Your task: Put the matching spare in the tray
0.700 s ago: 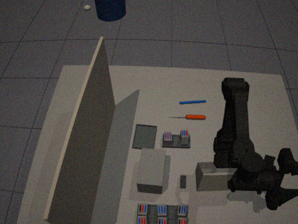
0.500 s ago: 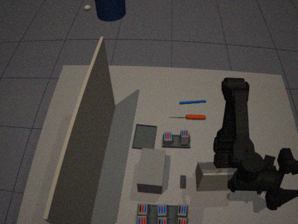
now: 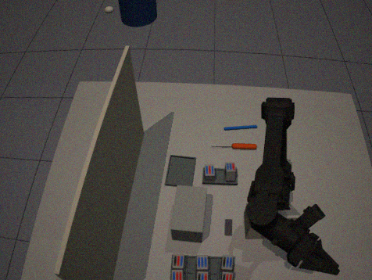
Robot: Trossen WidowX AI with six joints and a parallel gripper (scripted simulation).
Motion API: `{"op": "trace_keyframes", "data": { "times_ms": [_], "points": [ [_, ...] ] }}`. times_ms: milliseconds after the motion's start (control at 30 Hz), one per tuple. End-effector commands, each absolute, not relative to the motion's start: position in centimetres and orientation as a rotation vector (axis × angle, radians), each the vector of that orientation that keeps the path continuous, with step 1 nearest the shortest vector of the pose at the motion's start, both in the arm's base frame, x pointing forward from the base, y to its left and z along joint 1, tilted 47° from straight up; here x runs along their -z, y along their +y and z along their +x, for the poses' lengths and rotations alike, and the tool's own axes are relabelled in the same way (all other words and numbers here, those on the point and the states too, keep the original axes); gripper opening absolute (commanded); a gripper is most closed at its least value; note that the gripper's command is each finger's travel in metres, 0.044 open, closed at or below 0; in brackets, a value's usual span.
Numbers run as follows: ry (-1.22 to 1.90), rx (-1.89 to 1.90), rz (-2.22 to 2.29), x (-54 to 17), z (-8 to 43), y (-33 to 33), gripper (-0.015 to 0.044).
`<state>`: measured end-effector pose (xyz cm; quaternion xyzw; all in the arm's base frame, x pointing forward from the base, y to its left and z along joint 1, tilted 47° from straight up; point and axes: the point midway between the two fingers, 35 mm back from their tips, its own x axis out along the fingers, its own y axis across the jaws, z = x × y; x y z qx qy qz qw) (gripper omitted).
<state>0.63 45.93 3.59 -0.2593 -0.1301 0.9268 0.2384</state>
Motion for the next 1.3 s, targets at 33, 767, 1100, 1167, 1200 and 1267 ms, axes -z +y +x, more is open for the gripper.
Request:
{"op": "trace_keyframes", "data": {
  "times_ms": [33, 767, 1100, 1167, 1200, 1267],
  "points": [
    [0.319, -2.209, -0.819, -1.5, 9.5, 45.3, 0.044],
    [1.526, -0.42, -0.678, -1.2, 31.3, 25.2, 0.044],
    [1.496, 0.404, -0.593, -6.8, 35.8, 12.6, 0.044],
    [1.453, 0.55, -0.584, -8.4, 36.4, 10.2, 0.044],
    [1.428, 0.617, -0.581, -9.1, 36.7, 9.1, 0.044],
    [1.404, 0.675, -0.579, -9.8, 36.9, 8.1, 0.044]
  ]
}}
